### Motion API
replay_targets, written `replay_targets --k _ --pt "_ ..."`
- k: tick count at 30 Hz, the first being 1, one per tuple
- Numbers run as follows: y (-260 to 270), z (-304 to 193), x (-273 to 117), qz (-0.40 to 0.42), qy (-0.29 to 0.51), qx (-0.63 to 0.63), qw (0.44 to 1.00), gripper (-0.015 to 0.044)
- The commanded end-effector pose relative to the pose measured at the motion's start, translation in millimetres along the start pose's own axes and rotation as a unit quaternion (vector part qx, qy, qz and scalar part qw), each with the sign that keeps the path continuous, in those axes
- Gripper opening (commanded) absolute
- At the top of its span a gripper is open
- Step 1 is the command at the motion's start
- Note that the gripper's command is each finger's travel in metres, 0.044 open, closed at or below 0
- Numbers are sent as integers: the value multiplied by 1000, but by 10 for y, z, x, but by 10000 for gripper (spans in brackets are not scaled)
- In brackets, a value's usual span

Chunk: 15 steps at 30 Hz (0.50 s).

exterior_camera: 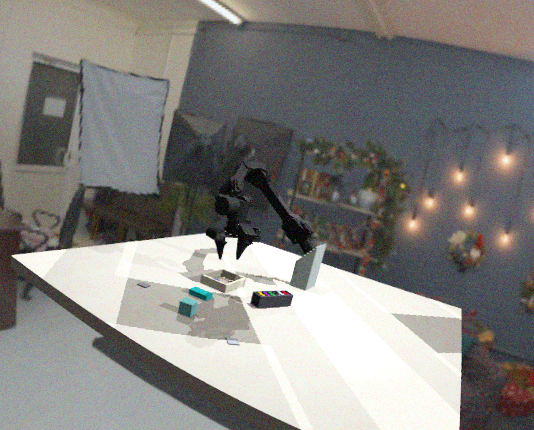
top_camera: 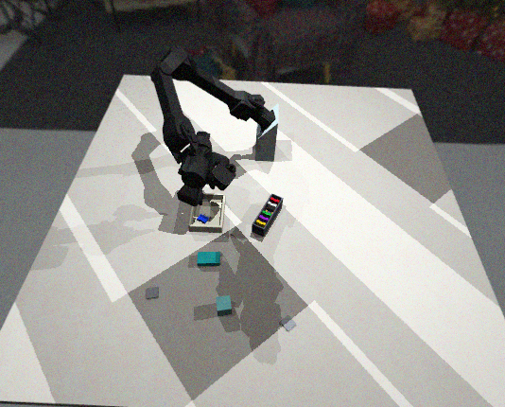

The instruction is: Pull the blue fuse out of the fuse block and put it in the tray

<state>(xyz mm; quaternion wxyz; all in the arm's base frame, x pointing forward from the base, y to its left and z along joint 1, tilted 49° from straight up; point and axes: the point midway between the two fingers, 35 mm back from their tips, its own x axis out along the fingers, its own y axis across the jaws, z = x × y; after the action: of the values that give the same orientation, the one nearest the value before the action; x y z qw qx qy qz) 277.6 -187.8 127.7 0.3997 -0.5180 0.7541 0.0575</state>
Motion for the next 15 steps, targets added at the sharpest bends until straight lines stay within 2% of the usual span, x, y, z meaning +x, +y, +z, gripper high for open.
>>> replay_targets --k 1,15 --pt "-15 -8 -35 -2 1 3 1000 330" --pt "0 0 -4 0 0 0 1000 330"
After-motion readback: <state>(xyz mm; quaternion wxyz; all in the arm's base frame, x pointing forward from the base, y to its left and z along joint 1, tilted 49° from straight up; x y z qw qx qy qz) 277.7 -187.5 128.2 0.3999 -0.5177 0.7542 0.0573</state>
